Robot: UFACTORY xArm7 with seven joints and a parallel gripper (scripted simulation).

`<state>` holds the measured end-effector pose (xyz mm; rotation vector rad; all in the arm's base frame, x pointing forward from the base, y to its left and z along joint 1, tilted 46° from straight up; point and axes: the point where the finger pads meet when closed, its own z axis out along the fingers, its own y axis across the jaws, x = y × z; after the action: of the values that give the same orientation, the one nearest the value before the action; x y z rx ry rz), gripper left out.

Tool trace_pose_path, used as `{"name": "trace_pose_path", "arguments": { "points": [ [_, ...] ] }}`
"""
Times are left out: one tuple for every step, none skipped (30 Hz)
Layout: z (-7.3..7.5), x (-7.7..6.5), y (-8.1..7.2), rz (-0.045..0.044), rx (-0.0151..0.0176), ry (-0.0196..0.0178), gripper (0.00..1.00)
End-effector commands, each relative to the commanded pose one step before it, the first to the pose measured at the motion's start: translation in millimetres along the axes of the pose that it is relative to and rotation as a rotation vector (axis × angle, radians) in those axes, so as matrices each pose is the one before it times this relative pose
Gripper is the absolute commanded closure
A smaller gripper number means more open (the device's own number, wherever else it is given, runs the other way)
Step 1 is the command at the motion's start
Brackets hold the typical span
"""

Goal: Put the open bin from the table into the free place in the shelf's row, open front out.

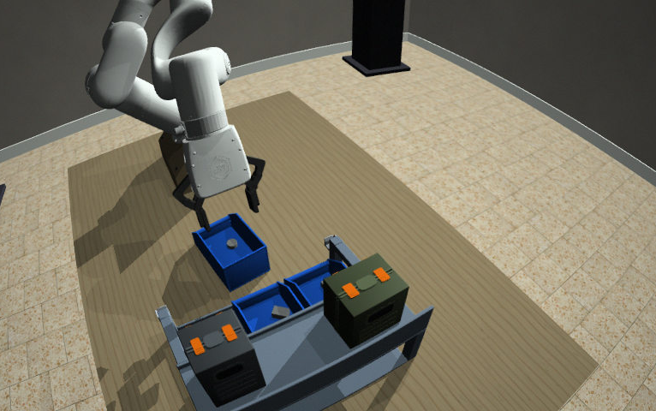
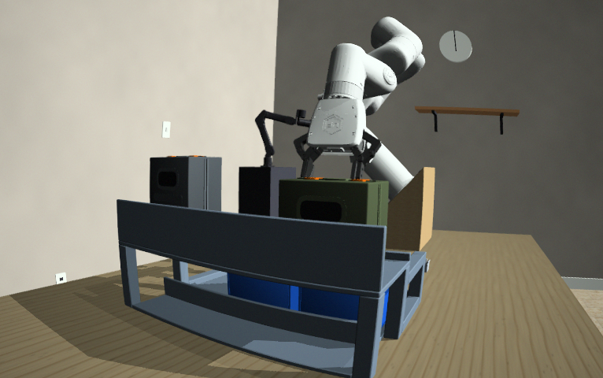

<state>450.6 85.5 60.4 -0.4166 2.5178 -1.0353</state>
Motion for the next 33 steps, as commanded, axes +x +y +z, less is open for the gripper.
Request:
{"name": "trace_pose_path", "arguments": {
  "points": [
    [-1.77, -0.9, 0.03, 0.00026, -0.00151, -0.00384, 0.0],
    [0.0, 0.0, 0.0, 0.0, 0.0, 0.0, 0.0],
    [0.0, 0.0, 0.0, 0.0, 0.0, 0.0, 0.0],
    [0.0, 0.0, 0.0, 0.0, 0.0, 0.0, 0.0],
    [0.0, 0.0, 0.0, 0.0, 0.0, 0.0, 0.0],
    [0.0, 0.0, 0.0, 0.0, 0.0, 0.0, 0.0],
    [0.0, 0.0, 0.0, 0.0, 0.0, 0.0, 0.0],
    [0.0, 0.0, 0.0, 0.0, 0.0, 0.0, 0.0],
    [0.0, 0.0, 0.0, 0.0, 0.0, 0.0, 0.0],
    [0.0, 0.0, 0.0, 0.0, 0.0, 0.0, 0.0],
    [0.0, 0.0, 0.0, 0.0, 0.0, 0.0, 0.0],
    [0.0, 0.0, 0.0, 0.0, 0.0, 0.0, 0.0],
    [0.0, 0.0, 0.0, 0.0, 0.0, 0.0, 0.0],
    [0.01, 0.0, 0.0, 0.0, 0.0, 0.00001, 0.0],
    [0.0, 0.0, 0.0, 0.0, 0.0, 0.0, 0.0],
    [0.0, 0.0, 0.0, 0.0, 0.0, 0.0, 0.0],
    [0.0, 0.0, 0.0, 0.0, 0.0, 0.0, 0.0],
    [0.0, 0.0, 0.0, 0.0, 0.0, 0.0, 0.0],
    [0.0, 0.0, 0.0, 0.0, 0.0, 0.0, 0.0],
    [0.0, 0.0, 0.0, 0.0, 0.0, 0.0, 0.0],
    [0.0, 0.0, 0.0, 0.0, 0.0, 0.0, 0.0],
    [0.0, 0.0, 0.0, 0.0, 0.0, 0.0, 0.0],
    [0.0, 0.0, 0.0, 0.0, 0.0, 0.0, 0.0],
    [0.0, 0.0, 0.0, 0.0, 0.0, 0.0, 0.0],
    [0.0, 0.0, 0.0, 0.0, 0.0, 0.0, 0.0],
    [0.0, 0.0, 0.0, 0.0, 0.0, 0.0, 0.0],
    [0.0, 0.0, 0.0, 0.0, 0.0, 0.0, 0.0],
    [0.0, 0.0, 0.0, 0.0, 0.0, 0.0, 0.0],
    [0.0, 0.0, 0.0, 0.0, 0.0, 0.0, 0.0],
    [0.0, 0.0, 0.0, 0.0, 0.0, 0.0, 0.0],
    [0.0, 0.0, 0.0, 0.0, 0.0, 0.0, 0.0],
    [0.0, 0.0, 0.0, 0.0, 0.0, 0.0, 0.0],
    [0.0, 0.0, 0.0, 0.0, 0.0, 0.0, 0.0]
  ]
}}
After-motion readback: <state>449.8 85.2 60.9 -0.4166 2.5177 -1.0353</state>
